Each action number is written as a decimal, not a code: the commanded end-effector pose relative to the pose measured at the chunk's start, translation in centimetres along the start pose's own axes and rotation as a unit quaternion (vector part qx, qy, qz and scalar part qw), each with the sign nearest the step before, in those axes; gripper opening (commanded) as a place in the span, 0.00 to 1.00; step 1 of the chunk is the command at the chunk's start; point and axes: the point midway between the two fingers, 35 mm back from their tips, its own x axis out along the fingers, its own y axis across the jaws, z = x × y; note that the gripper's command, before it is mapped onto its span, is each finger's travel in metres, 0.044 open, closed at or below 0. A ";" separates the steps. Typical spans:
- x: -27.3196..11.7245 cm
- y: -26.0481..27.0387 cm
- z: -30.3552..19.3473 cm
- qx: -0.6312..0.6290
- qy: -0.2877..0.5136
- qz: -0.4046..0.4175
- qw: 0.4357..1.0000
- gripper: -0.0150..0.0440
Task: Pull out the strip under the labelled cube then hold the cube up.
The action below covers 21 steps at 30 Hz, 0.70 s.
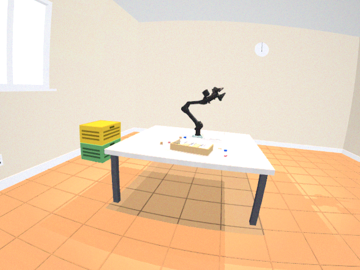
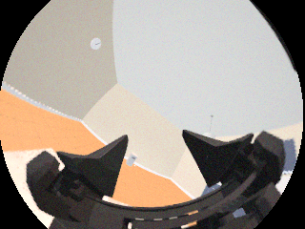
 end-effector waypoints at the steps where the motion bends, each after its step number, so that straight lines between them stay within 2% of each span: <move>1: -0.7 -1.1 -5.6 0.023 0.106 -0.025 0.994 0.93; 6: -3.7 -3.7 -13.0 0.059 0.252 -0.089 0.962 0.93; 11: -9.0 -6.5 -19.2 0.098 0.381 -0.173 0.903 0.93; 16: -16.1 -9.0 -23.6 0.137 0.489 -0.272 0.817 0.93; 21: -24.3 -10.6 -26.0 0.174 0.571 -0.379 0.707 0.93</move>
